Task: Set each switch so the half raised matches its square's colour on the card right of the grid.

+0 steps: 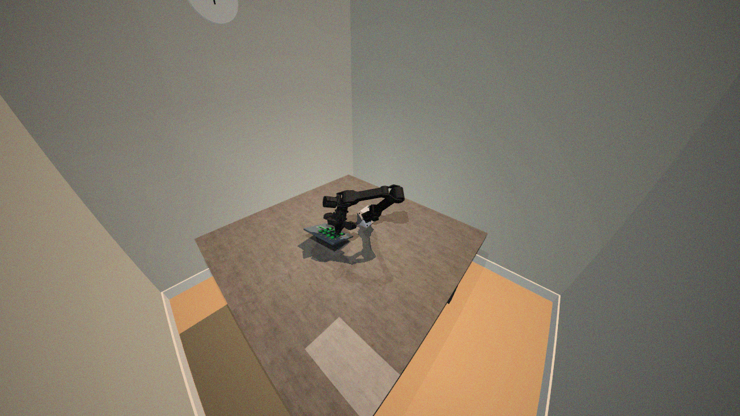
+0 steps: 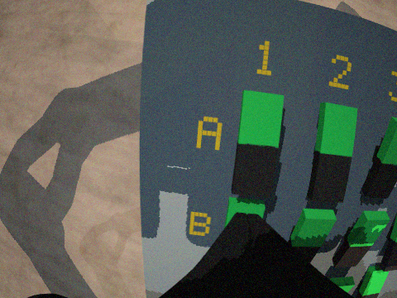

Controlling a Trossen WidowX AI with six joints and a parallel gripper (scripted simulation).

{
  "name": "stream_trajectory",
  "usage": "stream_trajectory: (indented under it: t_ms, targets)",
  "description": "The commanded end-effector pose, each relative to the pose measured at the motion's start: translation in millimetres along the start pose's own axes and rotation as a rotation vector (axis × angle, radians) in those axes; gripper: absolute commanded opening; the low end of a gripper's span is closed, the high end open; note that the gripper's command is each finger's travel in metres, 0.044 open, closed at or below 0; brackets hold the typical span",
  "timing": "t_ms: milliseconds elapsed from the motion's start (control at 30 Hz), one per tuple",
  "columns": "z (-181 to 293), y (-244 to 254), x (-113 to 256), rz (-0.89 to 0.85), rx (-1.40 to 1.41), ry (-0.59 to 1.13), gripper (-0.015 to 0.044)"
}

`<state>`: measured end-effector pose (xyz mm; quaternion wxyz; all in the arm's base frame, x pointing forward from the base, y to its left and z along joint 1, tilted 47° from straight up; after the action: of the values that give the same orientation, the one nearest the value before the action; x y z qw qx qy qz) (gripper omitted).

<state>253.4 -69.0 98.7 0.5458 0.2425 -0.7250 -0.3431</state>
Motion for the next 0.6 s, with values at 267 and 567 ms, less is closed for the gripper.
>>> stream_trajectory:
  t_ms: [267, 567]
  targets:
    - [4, -2, 61, -0.004, -0.005, -0.024, 0.0000]
    - [-5, -51, 64, -0.002, -0.003, -0.026, 0.0000]
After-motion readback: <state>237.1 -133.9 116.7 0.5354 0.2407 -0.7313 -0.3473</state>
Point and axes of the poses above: the point midway between the two fingers, 35 mm back from their tips, its own x axis back along the fingers, its own y axis across the jaws, z = x × y, the point moved 7 cm from there along x, back along the fingers, and after that the axes turned 11 degrees about -x, right-handed, at the moved point
